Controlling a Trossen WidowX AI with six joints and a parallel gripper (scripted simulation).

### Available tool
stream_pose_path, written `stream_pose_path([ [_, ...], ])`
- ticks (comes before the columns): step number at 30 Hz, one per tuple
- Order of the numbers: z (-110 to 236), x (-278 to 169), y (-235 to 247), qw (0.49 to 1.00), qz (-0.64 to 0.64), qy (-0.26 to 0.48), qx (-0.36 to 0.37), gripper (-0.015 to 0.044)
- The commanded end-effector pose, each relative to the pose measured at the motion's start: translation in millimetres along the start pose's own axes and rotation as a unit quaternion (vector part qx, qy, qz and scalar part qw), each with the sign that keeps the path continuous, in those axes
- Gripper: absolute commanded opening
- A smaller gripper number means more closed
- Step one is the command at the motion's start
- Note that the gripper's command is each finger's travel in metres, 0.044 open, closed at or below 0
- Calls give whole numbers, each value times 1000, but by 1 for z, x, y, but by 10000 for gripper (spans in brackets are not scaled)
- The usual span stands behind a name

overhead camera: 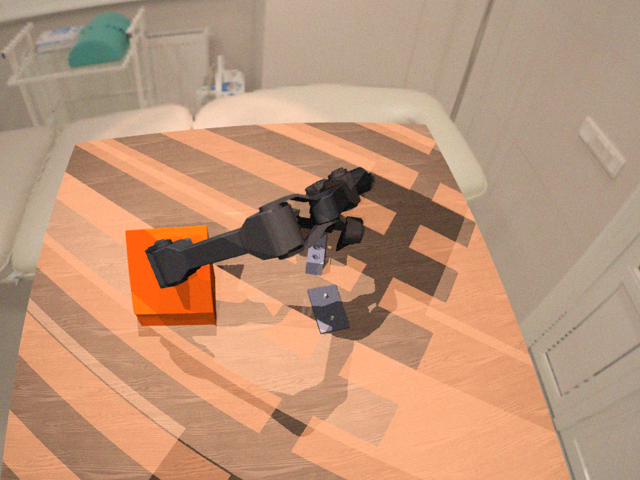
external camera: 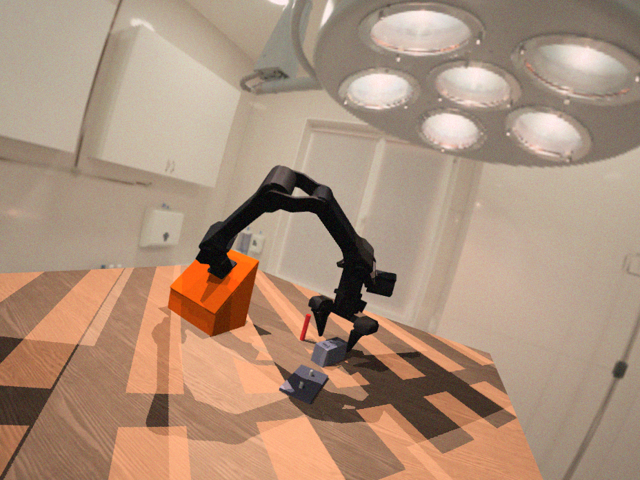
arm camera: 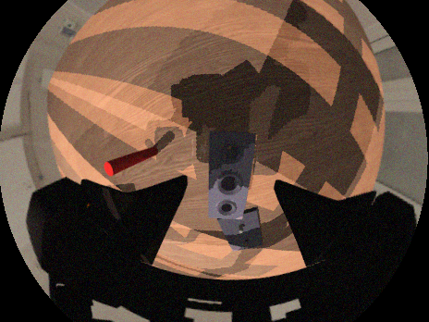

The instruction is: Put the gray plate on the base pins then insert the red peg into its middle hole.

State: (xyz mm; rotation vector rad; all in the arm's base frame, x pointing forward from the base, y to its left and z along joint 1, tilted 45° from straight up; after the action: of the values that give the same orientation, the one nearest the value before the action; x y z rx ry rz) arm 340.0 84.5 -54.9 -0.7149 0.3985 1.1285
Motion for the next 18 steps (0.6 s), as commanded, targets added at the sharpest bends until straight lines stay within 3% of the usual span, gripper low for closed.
stream_pose_path([
  [1,-9,0,2,1000,5,3,0,440],
  [18,-36,-1,3,1000,5,4,-1,440],
])
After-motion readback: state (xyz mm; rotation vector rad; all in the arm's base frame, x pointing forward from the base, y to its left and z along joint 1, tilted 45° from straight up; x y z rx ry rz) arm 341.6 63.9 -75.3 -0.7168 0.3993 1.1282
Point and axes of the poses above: the point midway between the two fingers, 35 mm back from their tips, its own z axis back along the fingers, its own y axis across the jaws, x = y × z, the point moved 7 cm from there along z, back along the fingers, and after that the axes turned 11 degrees about -z, right-handed, at the moved point
